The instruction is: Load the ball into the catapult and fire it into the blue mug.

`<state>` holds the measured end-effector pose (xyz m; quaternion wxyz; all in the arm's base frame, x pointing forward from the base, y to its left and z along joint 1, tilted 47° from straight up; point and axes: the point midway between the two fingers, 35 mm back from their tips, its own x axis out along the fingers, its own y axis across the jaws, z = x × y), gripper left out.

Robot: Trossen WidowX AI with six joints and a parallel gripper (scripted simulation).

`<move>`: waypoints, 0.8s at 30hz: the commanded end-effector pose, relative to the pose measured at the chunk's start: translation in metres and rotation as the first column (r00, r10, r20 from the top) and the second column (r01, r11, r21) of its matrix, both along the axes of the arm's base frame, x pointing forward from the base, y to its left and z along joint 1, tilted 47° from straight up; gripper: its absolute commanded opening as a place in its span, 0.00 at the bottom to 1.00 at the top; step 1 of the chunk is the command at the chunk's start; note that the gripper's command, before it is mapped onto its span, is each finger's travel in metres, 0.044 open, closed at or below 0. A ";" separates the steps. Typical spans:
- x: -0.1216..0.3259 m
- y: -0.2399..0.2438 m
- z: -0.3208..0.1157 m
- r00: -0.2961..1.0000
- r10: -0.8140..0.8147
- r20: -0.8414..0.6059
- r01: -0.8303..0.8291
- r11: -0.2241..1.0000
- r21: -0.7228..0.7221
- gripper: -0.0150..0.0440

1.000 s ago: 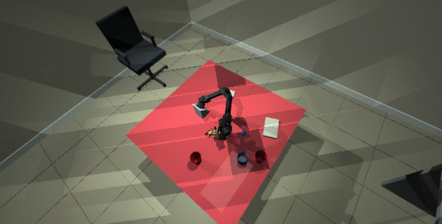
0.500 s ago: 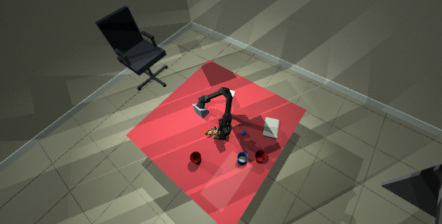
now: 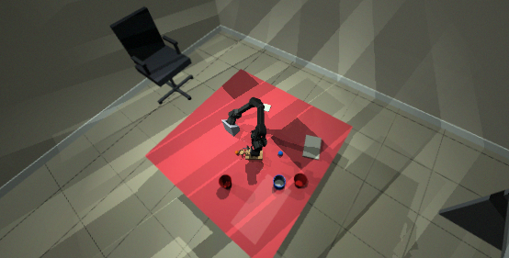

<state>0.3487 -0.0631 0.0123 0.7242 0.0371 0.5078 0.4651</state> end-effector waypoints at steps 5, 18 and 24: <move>-0.005 0.003 0.003 1.000 0.019 -0.023 -0.019 1.000 0.012 1.00; -0.004 0.040 -0.031 1.000 0.019 -0.022 -0.019 1.000 0.014 1.00; -0.003 0.047 -0.038 1.000 0.019 -0.022 -0.019 1.000 0.014 1.00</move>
